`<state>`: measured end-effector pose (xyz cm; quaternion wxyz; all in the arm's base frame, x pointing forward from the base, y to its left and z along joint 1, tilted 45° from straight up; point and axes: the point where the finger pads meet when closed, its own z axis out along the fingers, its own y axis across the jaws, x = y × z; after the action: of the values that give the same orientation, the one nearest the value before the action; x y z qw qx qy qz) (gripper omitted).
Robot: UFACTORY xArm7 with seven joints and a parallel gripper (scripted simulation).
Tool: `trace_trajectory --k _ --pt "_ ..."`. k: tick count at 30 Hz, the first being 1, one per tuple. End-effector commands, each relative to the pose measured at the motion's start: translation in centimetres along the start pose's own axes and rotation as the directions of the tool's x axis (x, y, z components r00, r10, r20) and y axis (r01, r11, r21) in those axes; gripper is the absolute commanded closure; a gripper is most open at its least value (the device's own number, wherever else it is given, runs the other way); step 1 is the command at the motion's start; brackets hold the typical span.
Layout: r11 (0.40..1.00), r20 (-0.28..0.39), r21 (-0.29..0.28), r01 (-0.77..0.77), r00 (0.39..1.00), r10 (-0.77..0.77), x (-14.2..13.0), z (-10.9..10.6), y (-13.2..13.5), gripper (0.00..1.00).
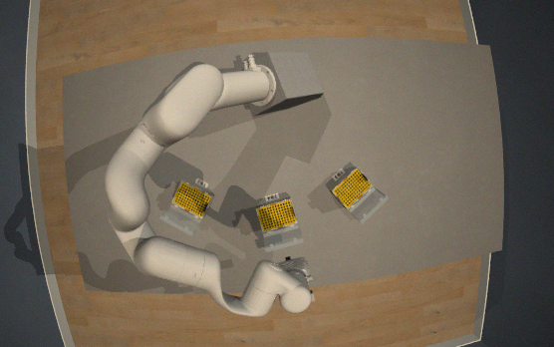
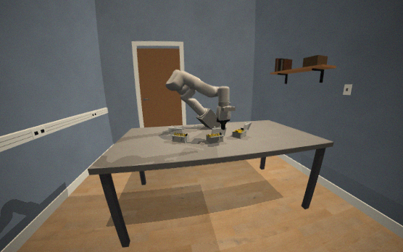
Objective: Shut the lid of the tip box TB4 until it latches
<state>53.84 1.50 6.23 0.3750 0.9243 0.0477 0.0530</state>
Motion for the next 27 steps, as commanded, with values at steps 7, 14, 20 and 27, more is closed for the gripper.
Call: trace_trajectory --k 7,14,20,27 --pt "1.0 -0.005 0.002 0.0 1.0 0.0 0.2 1.5 -0.1 1.0" --pt "1.0 -0.005 0.002 0.0 1.0 0.0 0.2 1.8 -0.1 1.0" --pt "1.0 -0.005 0.002 0.0 1.0 0.0 0.2 1.8 -0.1 1.0" --pt "1.0 -0.005 0.002 0.0 1.0 0.0 -0.4 1.8 -0.1 1.0"
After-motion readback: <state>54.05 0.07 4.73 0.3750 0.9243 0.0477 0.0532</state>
